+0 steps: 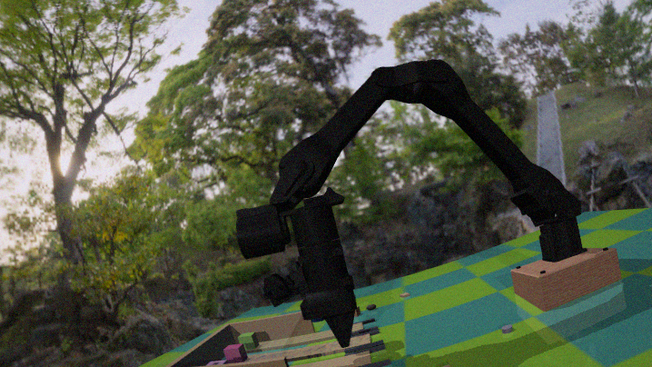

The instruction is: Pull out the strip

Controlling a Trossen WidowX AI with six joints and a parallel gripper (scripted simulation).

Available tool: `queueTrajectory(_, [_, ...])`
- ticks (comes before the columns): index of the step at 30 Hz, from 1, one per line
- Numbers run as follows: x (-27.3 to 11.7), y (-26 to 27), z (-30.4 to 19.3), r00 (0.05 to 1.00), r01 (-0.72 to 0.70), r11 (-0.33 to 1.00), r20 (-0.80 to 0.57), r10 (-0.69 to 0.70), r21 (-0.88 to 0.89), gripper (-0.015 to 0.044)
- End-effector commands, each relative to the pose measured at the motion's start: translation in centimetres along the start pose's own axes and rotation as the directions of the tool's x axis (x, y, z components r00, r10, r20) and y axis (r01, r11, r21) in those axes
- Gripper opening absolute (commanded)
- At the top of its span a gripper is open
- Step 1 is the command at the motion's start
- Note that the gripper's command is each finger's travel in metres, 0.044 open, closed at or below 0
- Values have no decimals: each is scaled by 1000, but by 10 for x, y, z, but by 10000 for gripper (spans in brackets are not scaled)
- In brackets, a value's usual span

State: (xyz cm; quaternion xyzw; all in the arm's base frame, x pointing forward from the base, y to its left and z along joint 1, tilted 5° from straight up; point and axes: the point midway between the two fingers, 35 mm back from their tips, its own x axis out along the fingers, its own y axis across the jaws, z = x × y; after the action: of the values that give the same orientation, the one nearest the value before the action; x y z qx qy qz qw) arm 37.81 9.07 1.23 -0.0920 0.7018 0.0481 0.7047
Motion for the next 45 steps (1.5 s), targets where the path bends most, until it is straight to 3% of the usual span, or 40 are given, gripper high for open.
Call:
queueTrajectory(1, [11,1,-2,1000,-3,1000,-12,3,2,0])
queueTrajectory(45, [26,2,-3,1000,-3,1000,-12,3,2,0])
